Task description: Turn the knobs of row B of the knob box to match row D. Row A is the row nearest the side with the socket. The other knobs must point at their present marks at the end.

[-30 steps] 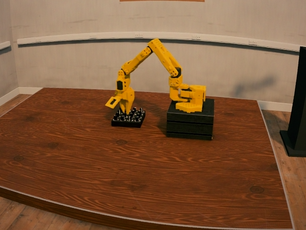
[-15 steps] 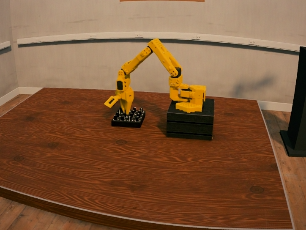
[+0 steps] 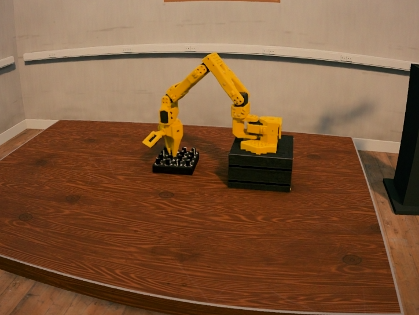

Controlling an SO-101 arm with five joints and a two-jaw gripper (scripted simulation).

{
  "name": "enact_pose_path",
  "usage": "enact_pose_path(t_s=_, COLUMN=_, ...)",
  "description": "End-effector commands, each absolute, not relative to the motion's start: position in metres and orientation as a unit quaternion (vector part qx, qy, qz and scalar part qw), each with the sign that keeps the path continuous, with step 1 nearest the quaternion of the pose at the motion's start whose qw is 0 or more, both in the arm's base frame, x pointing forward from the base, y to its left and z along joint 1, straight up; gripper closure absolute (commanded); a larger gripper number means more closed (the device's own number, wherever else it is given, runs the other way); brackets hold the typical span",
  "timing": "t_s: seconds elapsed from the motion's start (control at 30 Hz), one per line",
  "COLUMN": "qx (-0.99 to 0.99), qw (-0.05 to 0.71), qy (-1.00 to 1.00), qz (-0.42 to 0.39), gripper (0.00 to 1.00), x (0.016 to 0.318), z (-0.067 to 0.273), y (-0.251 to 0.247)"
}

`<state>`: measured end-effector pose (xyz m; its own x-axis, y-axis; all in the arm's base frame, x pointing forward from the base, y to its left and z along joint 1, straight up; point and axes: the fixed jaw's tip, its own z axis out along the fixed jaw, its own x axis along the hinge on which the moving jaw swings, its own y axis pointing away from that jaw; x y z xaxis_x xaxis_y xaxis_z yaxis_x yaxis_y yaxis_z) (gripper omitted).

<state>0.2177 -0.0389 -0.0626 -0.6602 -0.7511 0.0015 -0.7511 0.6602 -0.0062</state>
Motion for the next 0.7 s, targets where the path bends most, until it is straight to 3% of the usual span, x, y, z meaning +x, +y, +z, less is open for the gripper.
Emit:
enact_pose_path(t_s=0.0, qx=-0.407, qw=-0.001, qy=0.914, qz=0.001, gripper=0.99, x=0.2177, z=-0.0637, y=-0.0384)
enact_pose_path(t_s=0.67, qx=-0.407, qw=-0.001, qy=0.914, qz=0.001, gripper=0.98, x=0.2173, z=-0.0637, y=-0.0386)
